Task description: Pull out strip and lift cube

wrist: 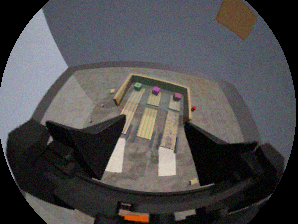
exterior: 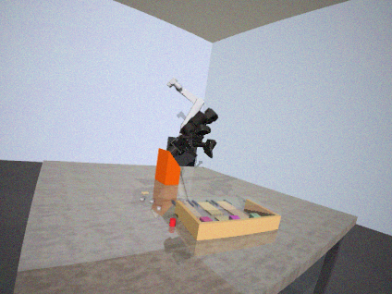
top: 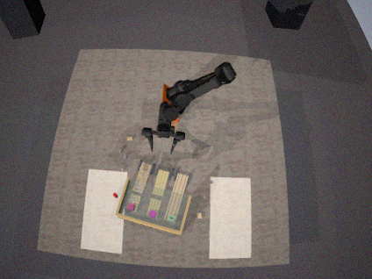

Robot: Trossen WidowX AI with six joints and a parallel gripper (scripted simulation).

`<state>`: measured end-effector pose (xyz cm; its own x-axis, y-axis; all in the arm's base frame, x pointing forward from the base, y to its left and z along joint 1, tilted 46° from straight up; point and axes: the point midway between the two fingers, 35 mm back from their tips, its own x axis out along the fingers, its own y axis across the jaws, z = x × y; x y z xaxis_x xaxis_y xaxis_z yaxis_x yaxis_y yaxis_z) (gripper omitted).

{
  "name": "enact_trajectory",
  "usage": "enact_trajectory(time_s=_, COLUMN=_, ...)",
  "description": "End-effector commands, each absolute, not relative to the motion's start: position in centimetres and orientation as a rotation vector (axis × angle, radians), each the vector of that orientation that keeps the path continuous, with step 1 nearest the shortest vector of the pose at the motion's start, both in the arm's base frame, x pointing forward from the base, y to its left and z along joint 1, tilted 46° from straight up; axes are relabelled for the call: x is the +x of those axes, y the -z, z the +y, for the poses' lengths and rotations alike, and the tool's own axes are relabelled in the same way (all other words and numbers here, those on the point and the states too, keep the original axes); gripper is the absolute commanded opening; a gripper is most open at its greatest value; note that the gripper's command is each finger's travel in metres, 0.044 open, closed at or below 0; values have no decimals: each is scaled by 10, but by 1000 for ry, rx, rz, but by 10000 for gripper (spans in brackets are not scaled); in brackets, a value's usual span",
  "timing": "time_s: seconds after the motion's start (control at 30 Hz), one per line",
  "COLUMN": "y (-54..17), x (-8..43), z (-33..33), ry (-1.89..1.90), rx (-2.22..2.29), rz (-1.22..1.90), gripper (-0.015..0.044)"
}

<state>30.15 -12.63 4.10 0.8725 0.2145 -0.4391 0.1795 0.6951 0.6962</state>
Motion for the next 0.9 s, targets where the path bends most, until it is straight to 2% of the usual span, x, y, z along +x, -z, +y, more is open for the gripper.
enact_trajectory(time_s=0.0, y=-40, x=299, z=-126, ry=-17, rx=833, rz=525, gripper=400)
enact_trajectory(time_s=0.27, y=-40, x=299, z=-126, ry=-17, rx=833, rz=525, gripper=400)
enact_trajectory(time_s=0.77, y=-27, x=385, z=-63, ry=-213, rx=946, rz=1068, gripper=6)
enact_trajectory(time_s=0.87, y=-30, x=396, z=-42, ry=-250, rx=949, rz=1193, gripper=0)
